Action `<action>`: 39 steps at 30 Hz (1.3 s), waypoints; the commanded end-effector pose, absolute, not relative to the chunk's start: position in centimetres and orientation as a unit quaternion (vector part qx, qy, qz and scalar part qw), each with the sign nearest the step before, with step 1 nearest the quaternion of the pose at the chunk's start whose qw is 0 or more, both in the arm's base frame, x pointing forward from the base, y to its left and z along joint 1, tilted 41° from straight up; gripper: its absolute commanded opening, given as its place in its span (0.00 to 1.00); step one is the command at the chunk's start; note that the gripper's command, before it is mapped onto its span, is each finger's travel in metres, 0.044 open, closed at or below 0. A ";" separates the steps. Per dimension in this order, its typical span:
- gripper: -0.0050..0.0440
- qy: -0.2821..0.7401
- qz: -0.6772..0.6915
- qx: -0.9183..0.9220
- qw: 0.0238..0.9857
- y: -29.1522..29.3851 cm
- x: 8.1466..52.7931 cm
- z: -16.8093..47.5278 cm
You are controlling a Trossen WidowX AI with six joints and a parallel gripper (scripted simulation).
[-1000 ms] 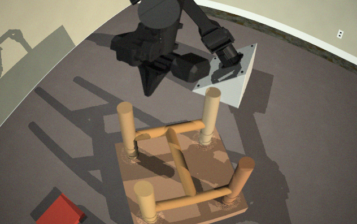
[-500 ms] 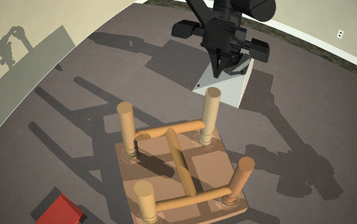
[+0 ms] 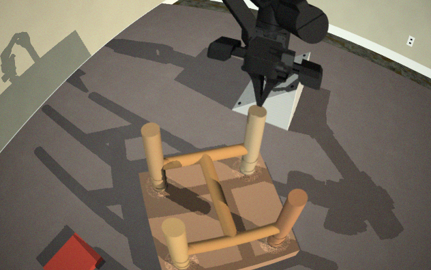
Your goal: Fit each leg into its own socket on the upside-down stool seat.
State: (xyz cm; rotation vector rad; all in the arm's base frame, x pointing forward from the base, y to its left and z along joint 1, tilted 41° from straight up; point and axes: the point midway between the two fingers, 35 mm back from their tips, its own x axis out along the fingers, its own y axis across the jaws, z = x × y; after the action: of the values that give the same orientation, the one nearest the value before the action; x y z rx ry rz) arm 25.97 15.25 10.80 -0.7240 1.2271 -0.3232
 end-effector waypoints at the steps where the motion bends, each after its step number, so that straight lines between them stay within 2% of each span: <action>1: 0.10 0.559 -0.147 -0.332 0.746 14.7 26.0 10.5; 39: 0.10 0.559 -0.147 -0.332 0.746 12.7 26.3 8.2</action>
State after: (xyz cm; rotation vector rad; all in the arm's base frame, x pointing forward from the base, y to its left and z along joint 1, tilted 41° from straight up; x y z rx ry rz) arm 26.41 14.53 9.72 -0.7028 1.1755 -0.2843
